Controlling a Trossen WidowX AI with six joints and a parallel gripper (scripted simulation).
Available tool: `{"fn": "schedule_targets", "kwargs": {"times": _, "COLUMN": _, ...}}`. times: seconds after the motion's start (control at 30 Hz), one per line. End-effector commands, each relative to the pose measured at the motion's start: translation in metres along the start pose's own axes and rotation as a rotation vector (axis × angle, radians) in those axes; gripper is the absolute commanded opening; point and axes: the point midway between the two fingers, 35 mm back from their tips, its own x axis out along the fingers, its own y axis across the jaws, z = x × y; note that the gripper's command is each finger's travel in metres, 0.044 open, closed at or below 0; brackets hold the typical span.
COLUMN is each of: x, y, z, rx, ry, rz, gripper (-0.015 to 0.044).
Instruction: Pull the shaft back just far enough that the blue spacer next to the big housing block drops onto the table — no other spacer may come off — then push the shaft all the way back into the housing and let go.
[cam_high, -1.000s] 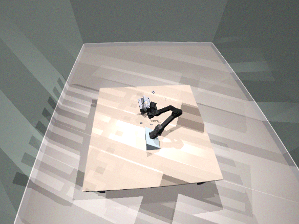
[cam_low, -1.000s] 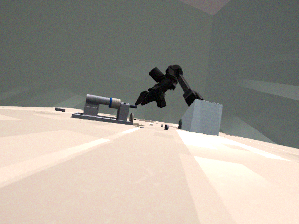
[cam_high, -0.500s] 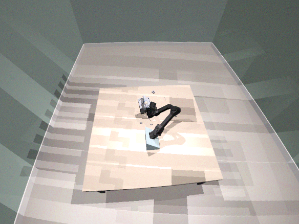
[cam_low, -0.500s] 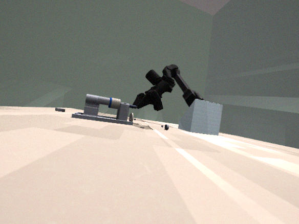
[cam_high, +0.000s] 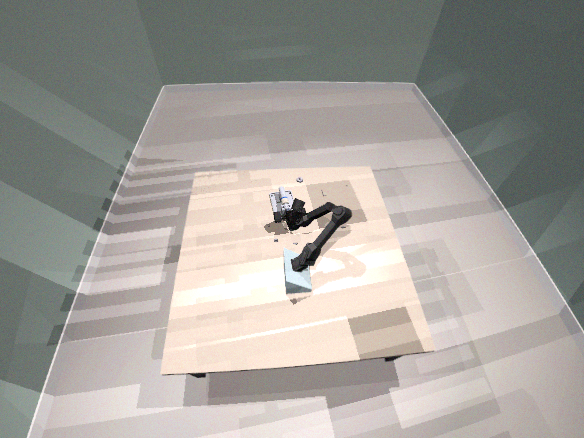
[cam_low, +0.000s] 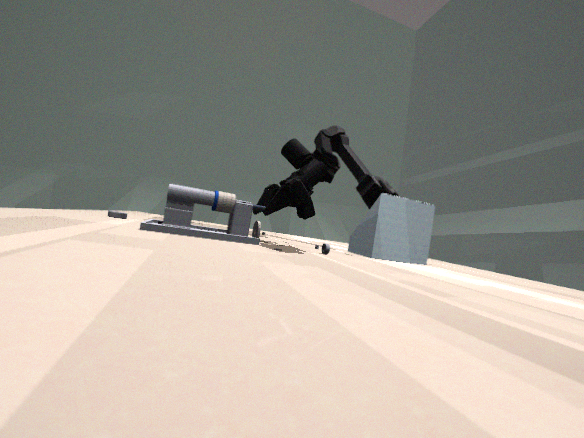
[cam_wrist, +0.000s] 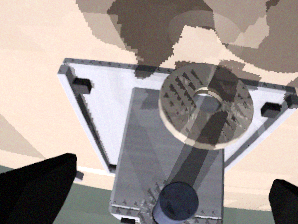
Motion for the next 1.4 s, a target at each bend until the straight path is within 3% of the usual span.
{"fn": "schedule_targets", "kwargs": {"times": 0.0, "x": 0.001, "y": 0.0, "z": -0.002, "rx": 0.001, "ry": 0.007, "rz": 0.0, "gripper": 0.044}}
{"fn": "schedule_targets", "kwargs": {"times": 1.37, "x": 0.019, "y": 0.001, "z": -0.002, "rx": 0.001, "ry": 0.007, "rz": 0.001, "gripper": 0.044}}
